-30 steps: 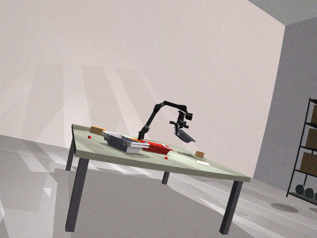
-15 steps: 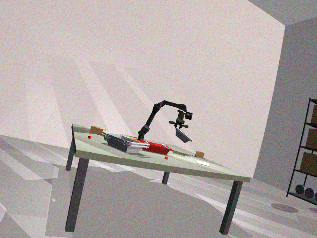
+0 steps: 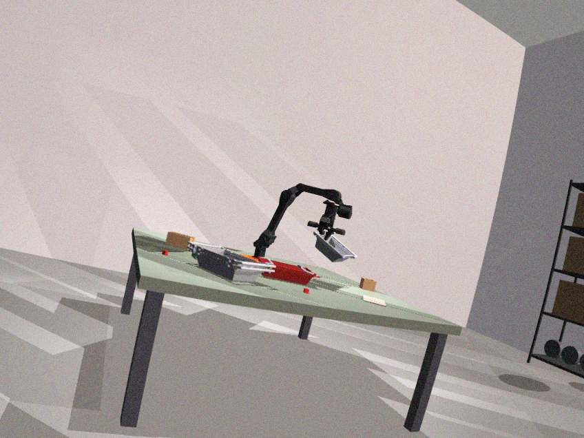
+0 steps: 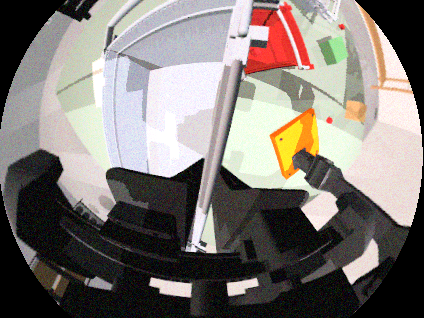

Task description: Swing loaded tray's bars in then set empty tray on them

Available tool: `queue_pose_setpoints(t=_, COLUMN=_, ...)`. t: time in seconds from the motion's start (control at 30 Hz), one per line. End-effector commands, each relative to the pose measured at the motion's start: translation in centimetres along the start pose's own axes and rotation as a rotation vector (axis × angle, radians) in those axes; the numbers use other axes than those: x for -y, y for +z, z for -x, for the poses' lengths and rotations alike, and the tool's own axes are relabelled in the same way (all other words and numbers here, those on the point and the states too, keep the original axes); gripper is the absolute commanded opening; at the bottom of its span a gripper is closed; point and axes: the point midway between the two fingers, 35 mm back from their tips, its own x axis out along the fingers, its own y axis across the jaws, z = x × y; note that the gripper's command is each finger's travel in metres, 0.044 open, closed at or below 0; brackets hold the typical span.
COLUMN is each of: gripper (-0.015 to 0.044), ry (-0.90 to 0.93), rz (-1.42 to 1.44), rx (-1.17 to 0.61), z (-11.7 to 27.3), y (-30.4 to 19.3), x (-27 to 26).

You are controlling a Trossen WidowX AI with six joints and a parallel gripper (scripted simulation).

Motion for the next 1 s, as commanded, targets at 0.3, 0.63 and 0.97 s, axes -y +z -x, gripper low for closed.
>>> queue_pose_setpoints(t=0.3, gripper=0.0000, ry=0.017, rz=-0.233, rx=0.006, z=0.5, y=5.2, x=0.9)
queue_pose_setpoints(t=0.63, gripper=0.0000, ry=0.017, rz=-0.406, rx=0.009, z=0.5, y=9.0, x=2.0)
queue_pose_setpoints(t=0.97, gripper=0.0000, ry=0.018, rz=-0.579, rx=0.012, z=0.5, y=12.5, x=3.6)
